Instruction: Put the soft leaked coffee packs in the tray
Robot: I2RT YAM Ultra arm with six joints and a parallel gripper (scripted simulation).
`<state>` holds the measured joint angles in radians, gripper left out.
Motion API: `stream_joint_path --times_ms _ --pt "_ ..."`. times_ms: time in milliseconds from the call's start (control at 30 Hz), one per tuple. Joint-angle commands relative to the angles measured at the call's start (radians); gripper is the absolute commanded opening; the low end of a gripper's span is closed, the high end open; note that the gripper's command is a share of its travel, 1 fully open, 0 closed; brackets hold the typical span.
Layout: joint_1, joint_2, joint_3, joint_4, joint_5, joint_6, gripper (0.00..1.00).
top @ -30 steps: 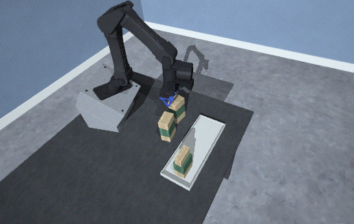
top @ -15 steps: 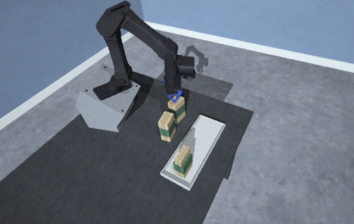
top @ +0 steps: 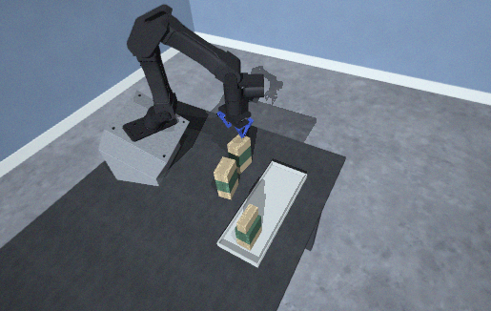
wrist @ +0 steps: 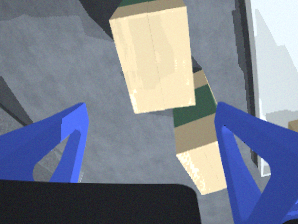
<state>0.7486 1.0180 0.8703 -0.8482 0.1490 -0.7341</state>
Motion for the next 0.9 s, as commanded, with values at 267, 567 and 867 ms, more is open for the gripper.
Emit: stream_joint_path --times_ms 267,567,867 --pt "0.021 -0.032 0.037 -0.005 0.012 -0.166 0.79" --pt "0.020 -0.032 0.037 -0.005 0.010 -0.168 0.79" --pt "0.020 -0.032 0.037 -0.005 0.010 -0.168 0.79"
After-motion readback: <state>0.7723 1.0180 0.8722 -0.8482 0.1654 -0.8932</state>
